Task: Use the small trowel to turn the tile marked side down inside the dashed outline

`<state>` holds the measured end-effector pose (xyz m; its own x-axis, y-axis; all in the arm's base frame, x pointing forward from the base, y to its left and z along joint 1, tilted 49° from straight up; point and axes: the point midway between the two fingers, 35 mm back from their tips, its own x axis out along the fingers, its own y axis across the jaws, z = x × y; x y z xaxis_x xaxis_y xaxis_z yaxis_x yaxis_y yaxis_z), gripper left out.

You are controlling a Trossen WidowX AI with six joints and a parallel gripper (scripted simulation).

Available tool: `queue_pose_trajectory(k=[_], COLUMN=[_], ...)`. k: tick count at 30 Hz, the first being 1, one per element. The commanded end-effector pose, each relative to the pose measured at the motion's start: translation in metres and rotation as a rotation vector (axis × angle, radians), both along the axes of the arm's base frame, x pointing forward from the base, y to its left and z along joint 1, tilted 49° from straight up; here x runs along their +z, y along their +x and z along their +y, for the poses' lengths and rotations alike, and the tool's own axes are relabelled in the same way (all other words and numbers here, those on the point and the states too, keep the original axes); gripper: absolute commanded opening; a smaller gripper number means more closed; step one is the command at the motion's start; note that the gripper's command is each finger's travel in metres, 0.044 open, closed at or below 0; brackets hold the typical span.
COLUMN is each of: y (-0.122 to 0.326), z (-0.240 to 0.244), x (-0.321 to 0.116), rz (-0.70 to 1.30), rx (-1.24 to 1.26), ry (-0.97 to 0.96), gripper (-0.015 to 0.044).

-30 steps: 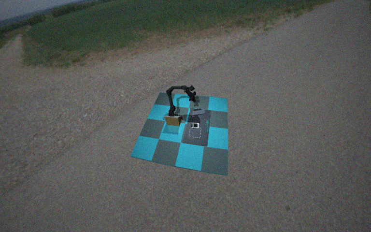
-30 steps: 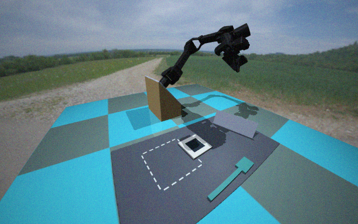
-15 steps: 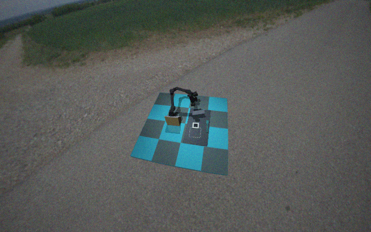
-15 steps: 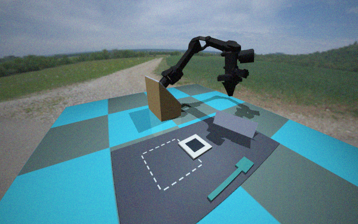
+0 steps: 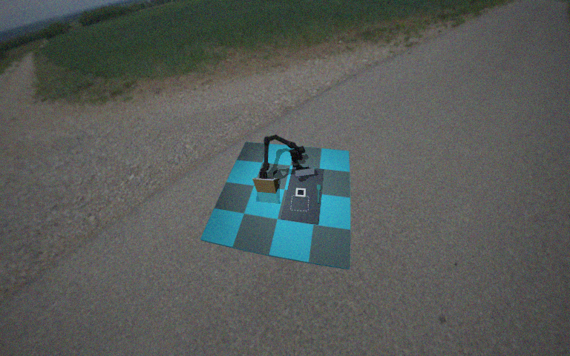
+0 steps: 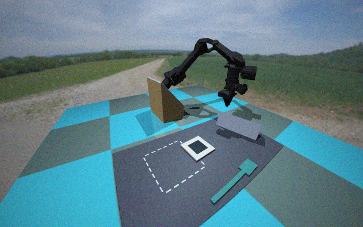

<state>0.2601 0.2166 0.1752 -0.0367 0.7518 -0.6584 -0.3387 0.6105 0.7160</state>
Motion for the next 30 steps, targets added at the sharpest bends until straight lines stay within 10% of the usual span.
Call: queue_pose_trajectory(k=[1,30], y=[0.001,0.014], z=[0.000,-0.012], x=[-0.005,-0.047], rz=[0.004,0.004], rx=[0.007,0.009], ry=[0.004,0.001], gripper=[0.0100,0.0100])
